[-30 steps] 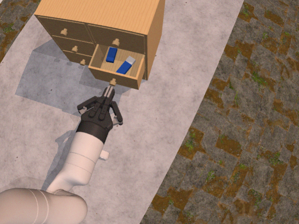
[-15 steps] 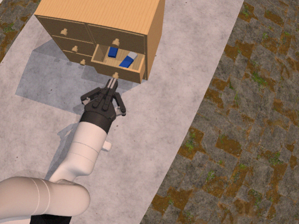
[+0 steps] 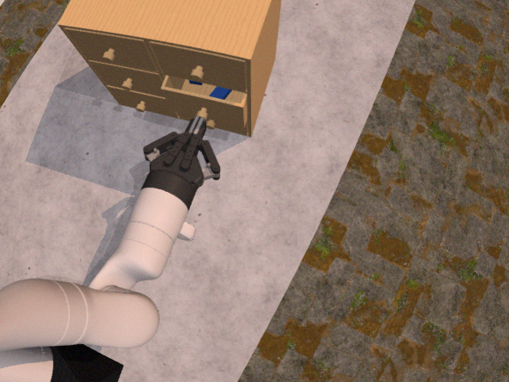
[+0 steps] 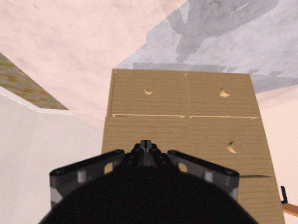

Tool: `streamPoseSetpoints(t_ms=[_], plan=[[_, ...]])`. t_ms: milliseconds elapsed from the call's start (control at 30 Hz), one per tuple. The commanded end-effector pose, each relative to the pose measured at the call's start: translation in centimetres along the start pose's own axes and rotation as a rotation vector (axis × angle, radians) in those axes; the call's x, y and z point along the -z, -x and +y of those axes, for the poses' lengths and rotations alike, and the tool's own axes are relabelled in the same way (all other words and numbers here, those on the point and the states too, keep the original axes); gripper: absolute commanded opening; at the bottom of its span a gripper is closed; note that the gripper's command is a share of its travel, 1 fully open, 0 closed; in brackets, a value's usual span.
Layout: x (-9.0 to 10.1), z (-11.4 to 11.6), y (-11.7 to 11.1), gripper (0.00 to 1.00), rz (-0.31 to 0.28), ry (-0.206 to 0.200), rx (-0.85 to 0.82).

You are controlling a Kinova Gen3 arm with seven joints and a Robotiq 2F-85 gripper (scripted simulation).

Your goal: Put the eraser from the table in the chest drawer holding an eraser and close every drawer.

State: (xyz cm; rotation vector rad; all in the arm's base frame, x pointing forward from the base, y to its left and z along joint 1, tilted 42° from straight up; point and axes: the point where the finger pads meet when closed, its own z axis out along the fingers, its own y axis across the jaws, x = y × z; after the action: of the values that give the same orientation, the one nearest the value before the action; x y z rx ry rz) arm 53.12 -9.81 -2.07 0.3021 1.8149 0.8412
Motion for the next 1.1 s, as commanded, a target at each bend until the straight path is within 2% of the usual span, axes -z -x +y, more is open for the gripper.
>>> streamPoseSetpoints(t_ms=[0, 333, 1067], plan=[[-0.8, 0.0, 0.4, 0.0, 0.002, -0.002, -0.004], [-1.7, 0.0, 0.7, 0.0, 0.002, -0.002, -0.004], [-2.1, 0.0, 0.8, 0.0, 0.002, -0.002, -0.004]])
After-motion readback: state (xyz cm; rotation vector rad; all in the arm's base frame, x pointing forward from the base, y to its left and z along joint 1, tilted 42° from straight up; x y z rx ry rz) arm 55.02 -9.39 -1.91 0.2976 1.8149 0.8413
